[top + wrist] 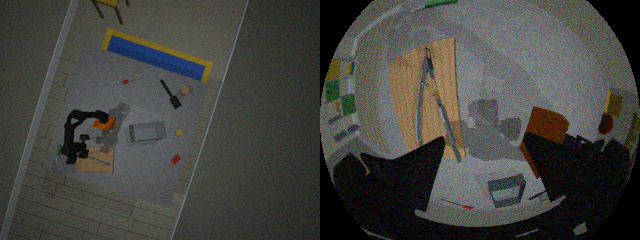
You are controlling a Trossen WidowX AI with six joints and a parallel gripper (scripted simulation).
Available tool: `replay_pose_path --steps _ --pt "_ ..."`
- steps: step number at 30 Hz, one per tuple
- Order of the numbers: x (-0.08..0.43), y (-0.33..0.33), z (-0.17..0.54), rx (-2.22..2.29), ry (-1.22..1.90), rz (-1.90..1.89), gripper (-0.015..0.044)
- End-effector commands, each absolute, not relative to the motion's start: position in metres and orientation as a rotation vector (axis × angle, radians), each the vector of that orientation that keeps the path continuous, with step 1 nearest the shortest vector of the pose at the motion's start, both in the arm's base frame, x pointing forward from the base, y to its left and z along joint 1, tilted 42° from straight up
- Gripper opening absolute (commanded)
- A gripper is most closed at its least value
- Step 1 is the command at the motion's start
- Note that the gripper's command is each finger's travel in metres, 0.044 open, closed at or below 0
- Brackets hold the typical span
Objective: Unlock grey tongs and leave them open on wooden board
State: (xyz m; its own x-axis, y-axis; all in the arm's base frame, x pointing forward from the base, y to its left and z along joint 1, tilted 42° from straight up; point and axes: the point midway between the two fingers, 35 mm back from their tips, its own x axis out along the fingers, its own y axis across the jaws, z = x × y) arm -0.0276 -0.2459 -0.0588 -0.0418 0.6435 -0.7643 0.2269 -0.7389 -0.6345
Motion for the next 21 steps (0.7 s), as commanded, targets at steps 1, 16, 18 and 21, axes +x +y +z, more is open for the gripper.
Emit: replay_pose_path --steps 1,16,18,21 --pt "-0.03 -0.235 -0.046 -1.915 -0.94 1.835 0.044" --pt "-0.027 -0.269 -0.007 -1.924 -0.92 1.845 0.044" --pt "-0.027 -0.269 -0.007 -1.924 -0.92 1.845 0.044" --pt "-0.027 -0.269 -0.007 -1.924 -0.92 1.845 0.044"
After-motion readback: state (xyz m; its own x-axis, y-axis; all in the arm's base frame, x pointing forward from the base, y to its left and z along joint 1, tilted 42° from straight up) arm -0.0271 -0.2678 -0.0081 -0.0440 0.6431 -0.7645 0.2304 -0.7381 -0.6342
